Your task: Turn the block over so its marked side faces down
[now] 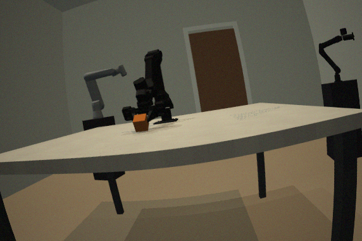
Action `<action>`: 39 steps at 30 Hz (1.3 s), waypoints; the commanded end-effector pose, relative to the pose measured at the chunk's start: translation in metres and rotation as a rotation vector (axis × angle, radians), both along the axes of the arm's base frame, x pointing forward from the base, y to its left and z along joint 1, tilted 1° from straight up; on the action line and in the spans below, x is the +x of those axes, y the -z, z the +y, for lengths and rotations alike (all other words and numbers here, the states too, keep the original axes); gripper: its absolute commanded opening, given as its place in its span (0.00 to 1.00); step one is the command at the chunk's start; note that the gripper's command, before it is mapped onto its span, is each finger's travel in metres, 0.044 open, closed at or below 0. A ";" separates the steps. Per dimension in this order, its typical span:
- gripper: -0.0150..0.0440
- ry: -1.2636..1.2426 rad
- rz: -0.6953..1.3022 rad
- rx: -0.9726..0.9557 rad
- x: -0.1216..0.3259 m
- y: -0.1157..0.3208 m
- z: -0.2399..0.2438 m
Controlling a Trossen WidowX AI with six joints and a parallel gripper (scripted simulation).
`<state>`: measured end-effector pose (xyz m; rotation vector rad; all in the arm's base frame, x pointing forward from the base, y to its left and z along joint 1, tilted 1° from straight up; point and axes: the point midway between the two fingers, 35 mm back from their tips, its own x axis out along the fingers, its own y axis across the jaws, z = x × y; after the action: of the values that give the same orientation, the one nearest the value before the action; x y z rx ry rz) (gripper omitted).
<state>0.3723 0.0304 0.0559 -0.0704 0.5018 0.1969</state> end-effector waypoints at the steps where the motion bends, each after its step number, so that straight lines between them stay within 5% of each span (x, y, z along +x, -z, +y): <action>1: 0.25 -0.001 -0.026 0.011 0.000 -0.003 0.000; 13: 0.25 -0.001 -0.026 0.011 0.000 -0.003 0.000; 30: 1.00 -0.001 -0.026 0.011 0.000 -0.003 0.000; 39: 1.00 -0.001 -0.026 0.011 0.000 -0.003 0.000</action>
<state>0.3721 0.0305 0.0588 -0.0686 0.4743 0.1978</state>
